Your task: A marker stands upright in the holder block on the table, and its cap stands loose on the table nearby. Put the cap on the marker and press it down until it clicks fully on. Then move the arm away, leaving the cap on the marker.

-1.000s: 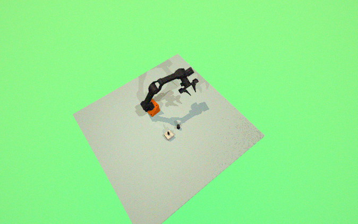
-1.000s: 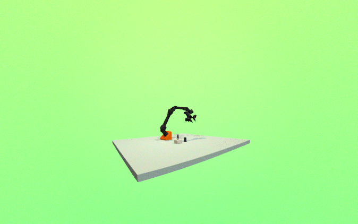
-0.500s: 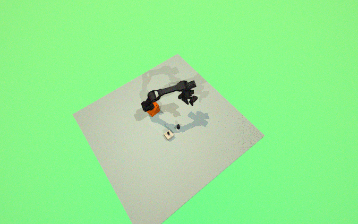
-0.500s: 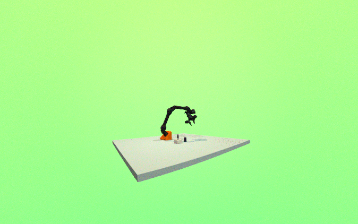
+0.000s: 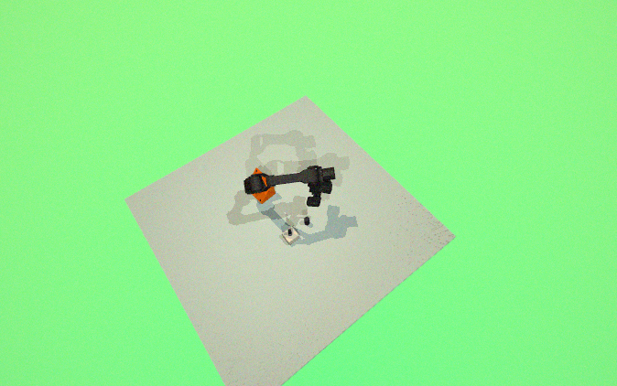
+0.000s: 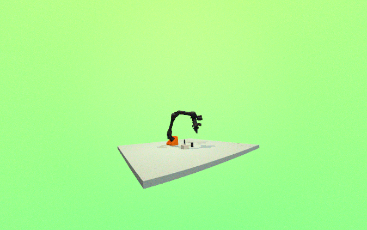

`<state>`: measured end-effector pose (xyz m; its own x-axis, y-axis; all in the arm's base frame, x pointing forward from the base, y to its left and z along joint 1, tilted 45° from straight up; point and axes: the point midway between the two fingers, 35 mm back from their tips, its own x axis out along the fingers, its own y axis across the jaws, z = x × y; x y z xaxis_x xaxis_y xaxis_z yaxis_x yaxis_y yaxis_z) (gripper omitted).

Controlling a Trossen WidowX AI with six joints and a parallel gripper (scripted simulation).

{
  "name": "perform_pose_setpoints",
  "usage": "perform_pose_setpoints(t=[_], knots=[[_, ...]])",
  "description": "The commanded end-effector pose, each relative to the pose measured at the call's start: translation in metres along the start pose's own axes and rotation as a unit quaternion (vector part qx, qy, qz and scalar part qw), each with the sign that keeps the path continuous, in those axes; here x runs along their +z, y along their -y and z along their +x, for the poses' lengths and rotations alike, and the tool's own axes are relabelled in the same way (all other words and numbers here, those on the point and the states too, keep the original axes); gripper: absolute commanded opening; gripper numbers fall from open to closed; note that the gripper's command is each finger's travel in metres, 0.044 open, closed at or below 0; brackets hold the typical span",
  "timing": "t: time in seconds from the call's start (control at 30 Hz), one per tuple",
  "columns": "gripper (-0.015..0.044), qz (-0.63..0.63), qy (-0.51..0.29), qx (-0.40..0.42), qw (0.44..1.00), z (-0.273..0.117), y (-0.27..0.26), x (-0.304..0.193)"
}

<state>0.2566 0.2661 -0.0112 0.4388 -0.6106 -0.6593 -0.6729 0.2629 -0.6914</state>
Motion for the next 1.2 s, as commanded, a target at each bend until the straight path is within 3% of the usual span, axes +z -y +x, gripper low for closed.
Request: perform_pose_setpoints(t=[0.0, 0.13, 0.5, 0.63, 1.17], knots=[[0.0244, 0.368, -0.089, 0.04, 0.925, 0.03, 0.046, -0.042], [0.0244, 0.456, -0.114, 0.039, 0.882, 0.038, 0.057, -0.053], [0.0244, 0.456, -0.114, 0.039, 0.882, 0.038, 0.059, -0.054], [0.0244, 0.456, -0.114, 0.039, 0.882, 0.07, 0.059, -0.059], [0.0244, 0.457, -0.114, 0.039, 0.882, 0.098, 0.054, -0.064]])
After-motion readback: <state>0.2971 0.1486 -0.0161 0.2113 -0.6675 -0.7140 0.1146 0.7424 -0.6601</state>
